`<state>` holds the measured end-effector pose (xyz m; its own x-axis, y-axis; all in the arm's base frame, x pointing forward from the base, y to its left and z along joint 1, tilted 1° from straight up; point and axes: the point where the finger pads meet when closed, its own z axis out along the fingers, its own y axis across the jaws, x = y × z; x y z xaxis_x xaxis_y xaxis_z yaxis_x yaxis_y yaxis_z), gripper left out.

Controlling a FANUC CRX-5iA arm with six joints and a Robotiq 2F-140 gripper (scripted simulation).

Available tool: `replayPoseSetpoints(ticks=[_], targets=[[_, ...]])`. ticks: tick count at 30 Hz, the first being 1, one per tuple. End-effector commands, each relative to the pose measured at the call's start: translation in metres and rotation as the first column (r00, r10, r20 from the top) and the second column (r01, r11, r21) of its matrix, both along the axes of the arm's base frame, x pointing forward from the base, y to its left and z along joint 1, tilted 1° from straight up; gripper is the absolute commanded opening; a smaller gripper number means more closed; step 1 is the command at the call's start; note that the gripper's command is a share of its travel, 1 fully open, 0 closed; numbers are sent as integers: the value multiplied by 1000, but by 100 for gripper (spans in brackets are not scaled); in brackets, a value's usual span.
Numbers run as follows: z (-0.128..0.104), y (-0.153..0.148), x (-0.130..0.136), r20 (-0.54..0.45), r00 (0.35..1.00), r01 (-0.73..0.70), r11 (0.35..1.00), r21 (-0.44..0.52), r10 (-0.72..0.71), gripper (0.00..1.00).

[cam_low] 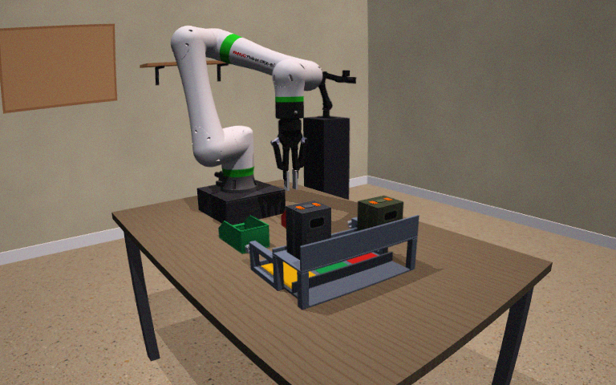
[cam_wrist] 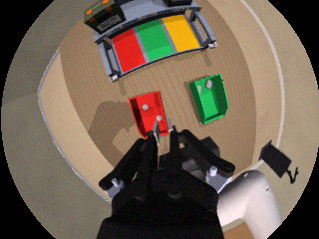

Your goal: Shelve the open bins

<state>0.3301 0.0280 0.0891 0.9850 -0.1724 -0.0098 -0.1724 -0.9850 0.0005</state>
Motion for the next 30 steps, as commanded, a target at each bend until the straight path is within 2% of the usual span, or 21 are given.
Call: replayPoseSetpoints(ticks=[1, 15, 30], targets=[[0, 0, 0, 0, 1000, 0, 1000, 0, 0, 15], [-11, 0, 0, 0, 1000, 0, 1000, 0, 0, 15], [-41, 0, 0, 0, 1000, 0, 1000, 0, 0, 15]])
